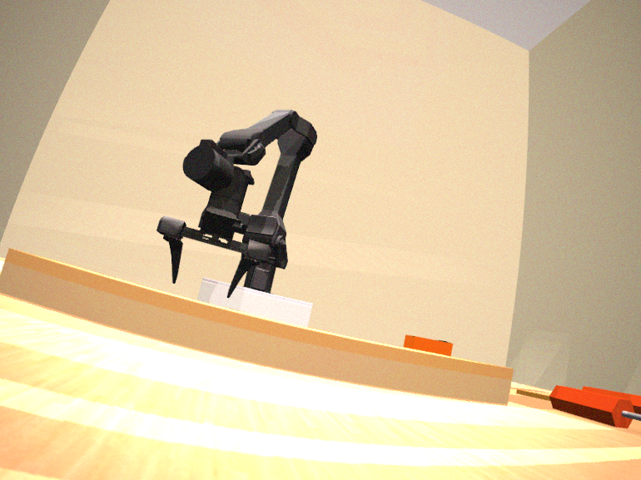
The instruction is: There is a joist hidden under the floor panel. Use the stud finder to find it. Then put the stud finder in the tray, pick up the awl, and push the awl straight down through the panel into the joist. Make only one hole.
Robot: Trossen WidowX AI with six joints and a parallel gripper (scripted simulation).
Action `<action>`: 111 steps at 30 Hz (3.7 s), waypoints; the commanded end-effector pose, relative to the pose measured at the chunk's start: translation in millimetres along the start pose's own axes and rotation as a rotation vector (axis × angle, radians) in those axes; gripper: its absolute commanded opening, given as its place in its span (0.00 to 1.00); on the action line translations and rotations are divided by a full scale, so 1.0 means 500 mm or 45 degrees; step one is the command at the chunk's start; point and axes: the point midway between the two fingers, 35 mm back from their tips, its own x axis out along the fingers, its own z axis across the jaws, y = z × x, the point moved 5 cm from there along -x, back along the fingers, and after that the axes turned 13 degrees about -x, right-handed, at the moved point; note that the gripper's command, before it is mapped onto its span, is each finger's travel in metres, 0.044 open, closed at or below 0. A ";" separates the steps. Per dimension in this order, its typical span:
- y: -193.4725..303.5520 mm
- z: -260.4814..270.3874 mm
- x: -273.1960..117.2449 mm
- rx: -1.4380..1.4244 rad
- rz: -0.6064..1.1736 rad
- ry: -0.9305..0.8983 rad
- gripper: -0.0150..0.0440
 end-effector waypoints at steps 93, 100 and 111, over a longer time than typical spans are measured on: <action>0.011 0.002 -0.078 0.060 0.022 -0.010 0.25; 0.024 0.013 -0.140 0.060 0.023 -0.010 0.25; 0.005 0.004 -0.136 0.454 -0.142 0.016 0.25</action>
